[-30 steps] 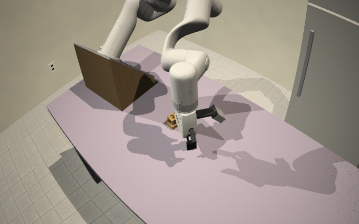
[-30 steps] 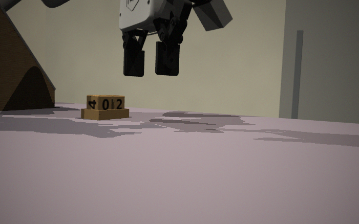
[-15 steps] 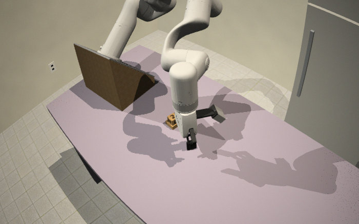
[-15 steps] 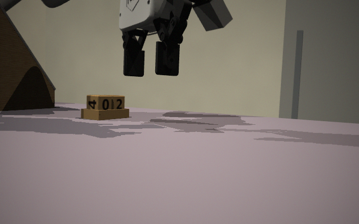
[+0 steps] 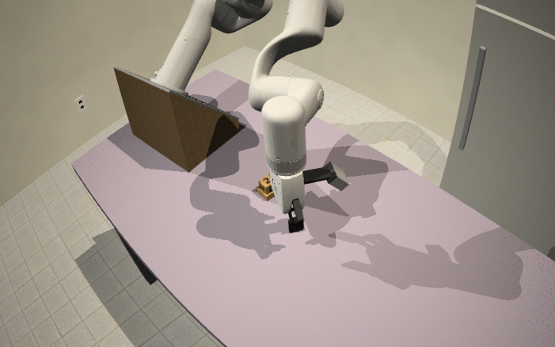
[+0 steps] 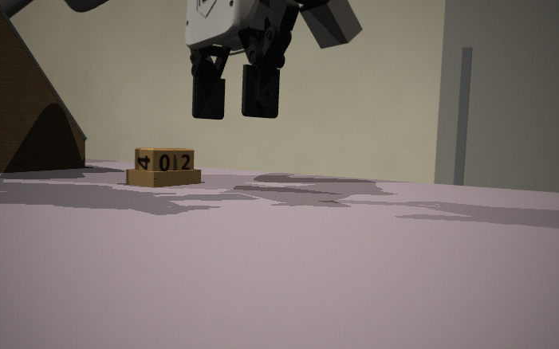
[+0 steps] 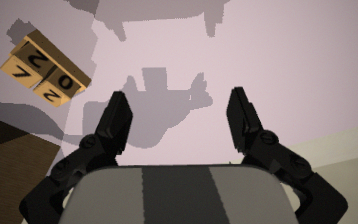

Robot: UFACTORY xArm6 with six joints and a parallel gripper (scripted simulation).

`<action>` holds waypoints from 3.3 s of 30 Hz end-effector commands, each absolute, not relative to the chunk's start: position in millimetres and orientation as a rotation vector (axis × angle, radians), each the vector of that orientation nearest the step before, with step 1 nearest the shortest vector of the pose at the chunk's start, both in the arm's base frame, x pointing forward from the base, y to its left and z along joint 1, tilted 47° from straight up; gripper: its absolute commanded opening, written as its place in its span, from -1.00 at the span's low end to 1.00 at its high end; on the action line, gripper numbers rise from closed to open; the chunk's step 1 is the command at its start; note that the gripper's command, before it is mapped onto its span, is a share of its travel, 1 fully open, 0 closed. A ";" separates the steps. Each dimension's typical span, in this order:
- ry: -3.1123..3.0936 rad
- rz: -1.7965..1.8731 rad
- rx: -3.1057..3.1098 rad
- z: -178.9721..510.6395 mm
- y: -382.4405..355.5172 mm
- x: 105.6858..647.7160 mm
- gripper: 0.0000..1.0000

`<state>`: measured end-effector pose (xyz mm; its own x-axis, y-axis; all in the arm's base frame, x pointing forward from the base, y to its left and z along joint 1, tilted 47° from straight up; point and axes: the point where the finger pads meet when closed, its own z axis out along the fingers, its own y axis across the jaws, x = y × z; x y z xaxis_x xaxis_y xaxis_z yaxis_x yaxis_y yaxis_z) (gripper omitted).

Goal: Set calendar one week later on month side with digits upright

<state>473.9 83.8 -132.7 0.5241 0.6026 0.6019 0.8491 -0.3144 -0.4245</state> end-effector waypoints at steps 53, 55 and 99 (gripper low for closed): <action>-0.877 -0.302 -2.163 -136.5 75.7 446.8 1.00; -0.796 -0.265 -2.190 -137.2 74.7 442.5 1.00; -0.199 0.000 -2.306 -153.2 50.9 345.0 1.00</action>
<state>344.7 53.2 -153.9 0.9872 0.1475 0.0608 0.1442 -0.6621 -0.7354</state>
